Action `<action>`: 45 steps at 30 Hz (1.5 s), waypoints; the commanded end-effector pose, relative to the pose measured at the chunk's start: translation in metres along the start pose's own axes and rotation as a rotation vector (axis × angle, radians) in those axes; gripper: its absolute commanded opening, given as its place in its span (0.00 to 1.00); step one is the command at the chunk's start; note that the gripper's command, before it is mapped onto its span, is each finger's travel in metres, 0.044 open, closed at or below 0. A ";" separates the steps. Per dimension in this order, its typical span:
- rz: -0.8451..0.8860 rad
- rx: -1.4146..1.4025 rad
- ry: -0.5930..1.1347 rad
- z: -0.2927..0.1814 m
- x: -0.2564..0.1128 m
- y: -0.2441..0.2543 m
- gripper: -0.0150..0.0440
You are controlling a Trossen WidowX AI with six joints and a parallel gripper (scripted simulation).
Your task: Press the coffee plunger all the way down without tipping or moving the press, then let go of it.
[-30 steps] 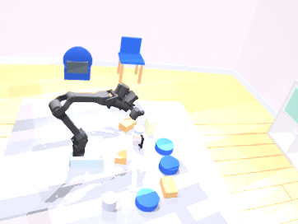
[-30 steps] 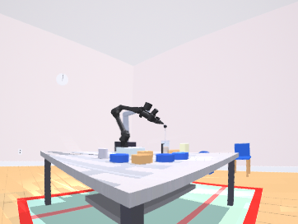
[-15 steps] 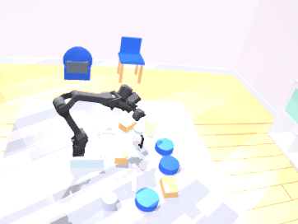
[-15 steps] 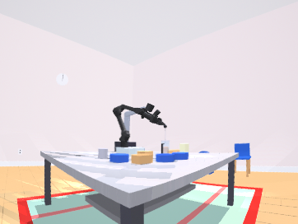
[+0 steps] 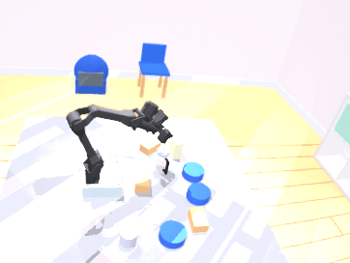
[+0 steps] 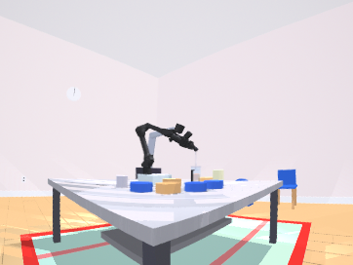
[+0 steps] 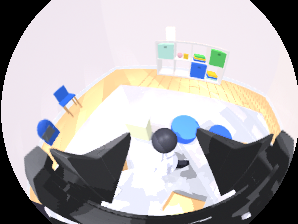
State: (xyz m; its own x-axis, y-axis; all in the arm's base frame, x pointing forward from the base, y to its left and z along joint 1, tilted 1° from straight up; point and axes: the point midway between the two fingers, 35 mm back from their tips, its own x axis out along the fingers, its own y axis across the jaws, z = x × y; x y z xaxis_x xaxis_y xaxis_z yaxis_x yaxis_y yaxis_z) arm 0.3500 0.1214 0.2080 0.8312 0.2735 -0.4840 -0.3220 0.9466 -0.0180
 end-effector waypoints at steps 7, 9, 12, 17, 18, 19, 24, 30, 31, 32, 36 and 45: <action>-0.001 0.005 0.003 -0.001 0.001 0.000 0.51; -0.001 0.005 0.003 -0.001 0.001 0.000 0.46; -0.001 0.005 0.003 -0.001 0.001 0.000 0.46; -0.001 0.005 0.003 -0.001 0.001 0.000 0.46; -0.001 0.005 0.003 -0.001 0.001 0.000 0.46; -0.001 0.005 0.003 -0.002 0.001 0.000 0.46; -0.001 0.005 0.003 -0.007 0.006 0.000 0.46; -0.001 0.005 0.002 -0.014 0.013 0.000 0.46; -0.001 0.005 0.002 -0.016 0.014 0.000 0.46; -0.001 0.005 0.002 -0.017 0.015 0.000 0.46; -0.001 0.005 0.002 -0.022 0.019 0.000 0.46; -0.001 0.005 0.002 -0.034 0.029 0.000 0.46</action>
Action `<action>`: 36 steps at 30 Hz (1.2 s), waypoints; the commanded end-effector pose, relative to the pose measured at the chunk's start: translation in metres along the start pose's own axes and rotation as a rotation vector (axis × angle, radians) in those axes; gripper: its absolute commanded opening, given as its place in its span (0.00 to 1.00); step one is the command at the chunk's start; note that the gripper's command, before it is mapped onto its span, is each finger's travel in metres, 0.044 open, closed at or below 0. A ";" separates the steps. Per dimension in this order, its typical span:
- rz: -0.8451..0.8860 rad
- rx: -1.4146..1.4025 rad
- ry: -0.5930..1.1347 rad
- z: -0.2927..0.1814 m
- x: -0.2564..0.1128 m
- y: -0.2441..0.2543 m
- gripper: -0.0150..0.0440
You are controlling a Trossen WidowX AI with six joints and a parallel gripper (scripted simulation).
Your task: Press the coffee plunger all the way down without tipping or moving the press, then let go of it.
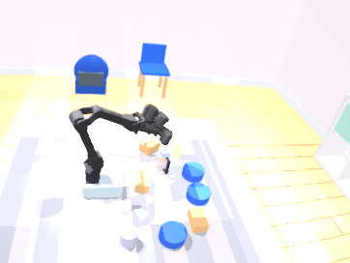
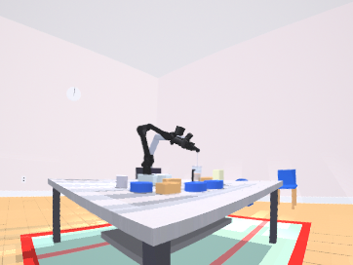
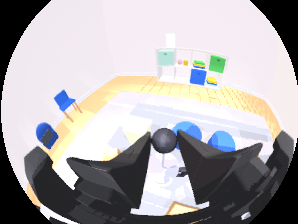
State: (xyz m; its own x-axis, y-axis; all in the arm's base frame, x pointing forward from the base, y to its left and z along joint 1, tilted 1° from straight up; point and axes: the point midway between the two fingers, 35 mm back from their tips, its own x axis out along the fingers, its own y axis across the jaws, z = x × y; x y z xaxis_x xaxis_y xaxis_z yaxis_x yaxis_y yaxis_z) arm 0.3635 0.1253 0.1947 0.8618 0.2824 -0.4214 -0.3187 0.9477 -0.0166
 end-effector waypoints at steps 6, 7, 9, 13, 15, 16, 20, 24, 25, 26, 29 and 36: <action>0.002 0.002 0.072 -0.038 0.014 0.000 0.46; 0.002 0.002 0.072 -0.039 0.015 0.000 0.46; 0.002 0.002 0.072 -0.042 0.017 0.000 0.46; 0.002 0.002 0.072 -0.047 0.020 0.000 0.46; 0.002 0.002 0.072 -0.050 0.022 0.000 0.46; 0.002 0.002 0.072 -0.051 0.023 0.000 0.46; 0.002 0.002 0.072 -0.056 0.027 0.000 0.46; 0.002 0.002 0.072 -0.061 0.032 0.000 0.46; 0.002 0.002 0.072 -0.062 0.033 0.000 0.46; 0.002 0.002 0.072 -0.064 0.034 0.000 0.46; 0.002 0.002 0.072 -0.066 0.038 0.000 0.46; 0.002 0.002 0.071 -0.069 0.048 -0.001 0.46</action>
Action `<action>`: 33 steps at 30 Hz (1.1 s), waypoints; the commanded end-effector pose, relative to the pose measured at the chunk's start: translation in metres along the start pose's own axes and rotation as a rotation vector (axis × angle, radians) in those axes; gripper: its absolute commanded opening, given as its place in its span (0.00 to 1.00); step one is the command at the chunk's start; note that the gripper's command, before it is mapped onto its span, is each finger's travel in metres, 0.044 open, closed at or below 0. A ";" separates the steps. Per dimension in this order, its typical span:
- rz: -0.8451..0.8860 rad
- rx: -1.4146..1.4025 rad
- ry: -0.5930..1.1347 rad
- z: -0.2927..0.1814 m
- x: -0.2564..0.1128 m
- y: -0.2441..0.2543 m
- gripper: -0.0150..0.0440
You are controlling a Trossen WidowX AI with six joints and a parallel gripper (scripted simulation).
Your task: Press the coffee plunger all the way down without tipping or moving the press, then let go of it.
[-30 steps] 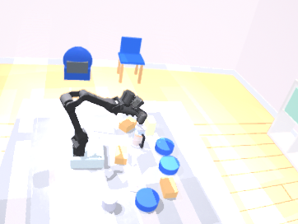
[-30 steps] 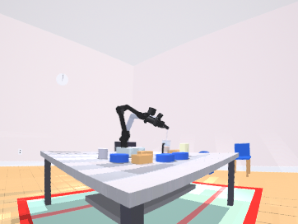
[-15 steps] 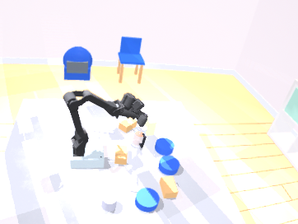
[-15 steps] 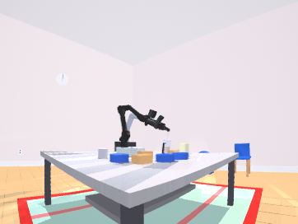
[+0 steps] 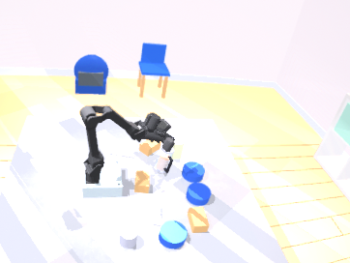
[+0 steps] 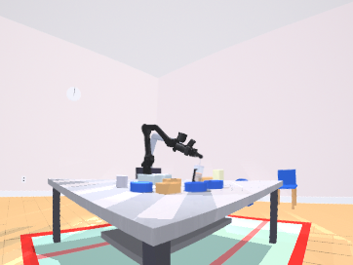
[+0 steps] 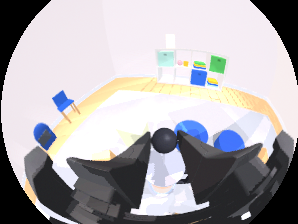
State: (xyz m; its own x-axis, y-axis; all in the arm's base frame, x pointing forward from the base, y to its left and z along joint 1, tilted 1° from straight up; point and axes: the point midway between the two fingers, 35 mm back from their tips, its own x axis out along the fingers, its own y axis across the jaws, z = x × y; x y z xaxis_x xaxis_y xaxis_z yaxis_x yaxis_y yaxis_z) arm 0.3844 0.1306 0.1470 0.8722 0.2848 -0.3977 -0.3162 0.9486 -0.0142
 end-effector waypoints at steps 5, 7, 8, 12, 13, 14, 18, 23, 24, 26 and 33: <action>0.003 -0.002 0.097 -0.034 0.011 0.000 0.46; 0.003 -0.002 0.097 -0.033 0.012 0.000 0.46; 0.003 -0.002 0.097 -0.032 0.013 0.000 0.46; 0.003 -0.002 0.097 -0.030 0.014 0.000 0.46; 0.003 -0.002 0.097 -0.030 0.015 0.000 0.46; 0.003 -0.002 0.097 -0.030 0.015 0.000 0.46; 0.003 -0.002 0.096 -0.028 0.016 0.000 0.46; 0.003 -0.002 0.096 -0.027 0.017 0.000 0.46; 0.003 -0.002 0.096 -0.027 0.017 0.000 0.46; 0.003 -0.002 0.096 -0.027 0.017 0.000 0.46; 0.003 -0.002 0.096 -0.026 0.018 0.000 0.46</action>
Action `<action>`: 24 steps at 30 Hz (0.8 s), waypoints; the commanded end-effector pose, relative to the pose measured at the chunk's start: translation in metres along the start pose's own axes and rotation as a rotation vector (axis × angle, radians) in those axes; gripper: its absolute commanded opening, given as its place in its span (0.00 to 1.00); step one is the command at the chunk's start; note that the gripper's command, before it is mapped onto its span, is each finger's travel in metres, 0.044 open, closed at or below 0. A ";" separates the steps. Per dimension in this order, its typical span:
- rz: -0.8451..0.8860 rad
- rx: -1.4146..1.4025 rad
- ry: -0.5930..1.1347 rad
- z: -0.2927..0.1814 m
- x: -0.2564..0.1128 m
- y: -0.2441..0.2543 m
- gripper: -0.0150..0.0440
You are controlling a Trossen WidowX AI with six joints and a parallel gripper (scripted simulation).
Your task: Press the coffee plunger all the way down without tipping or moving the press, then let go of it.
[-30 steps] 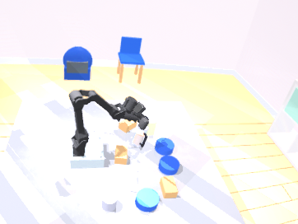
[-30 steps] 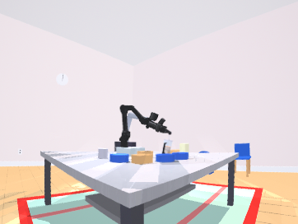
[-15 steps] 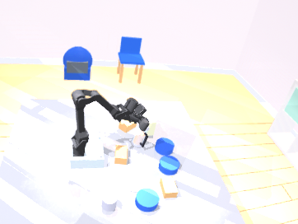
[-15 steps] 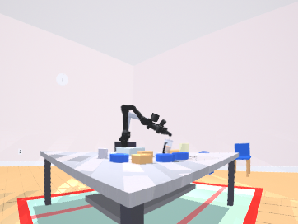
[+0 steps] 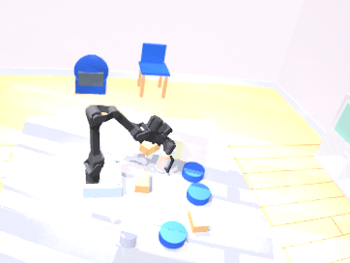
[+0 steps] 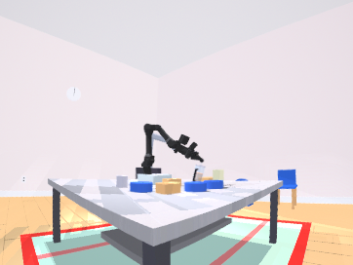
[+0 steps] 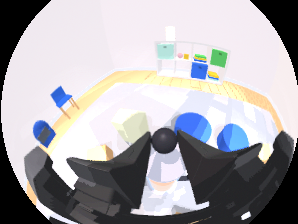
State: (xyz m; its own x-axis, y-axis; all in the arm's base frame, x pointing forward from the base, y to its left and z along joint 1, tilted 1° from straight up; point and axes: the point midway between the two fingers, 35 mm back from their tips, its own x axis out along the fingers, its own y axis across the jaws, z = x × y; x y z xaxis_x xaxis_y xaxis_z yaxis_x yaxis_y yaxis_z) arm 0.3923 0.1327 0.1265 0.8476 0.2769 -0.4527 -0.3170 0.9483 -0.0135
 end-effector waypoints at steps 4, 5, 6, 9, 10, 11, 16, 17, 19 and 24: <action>0.002 -0.002 0.035 -0.010 0.004 0.000 0.46; 0.002 -0.002 0.035 -0.010 0.004 0.000 0.46; 0.002 -0.002 0.035 -0.010 0.004 0.000 0.46; 0.002 -0.002 0.035 -0.009 0.004 0.000 0.46; 0.002 -0.002 0.035 -0.009 0.005 0.000 0.46; 0.002 -0.002 0.035 -0.009 0.005 0.000 0.46; 0.002 -0.002 0.035 -0.008 0.005 0.000 0.46; 0.002 -0.002 0.035 -0.008 0.005 0.000 0.46; 0.002 -0.002 0.035 -0.008 0.005 0.000 0.46; 0.002 -0.002 0.035 -0.008 0.006 0.000 0.46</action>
State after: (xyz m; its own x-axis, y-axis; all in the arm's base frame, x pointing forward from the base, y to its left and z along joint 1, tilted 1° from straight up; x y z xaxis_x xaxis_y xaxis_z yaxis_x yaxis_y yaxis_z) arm 0.3947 0.1334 0.1228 0.8407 0.2745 -0.4668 -0.3171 0.9483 -0.0134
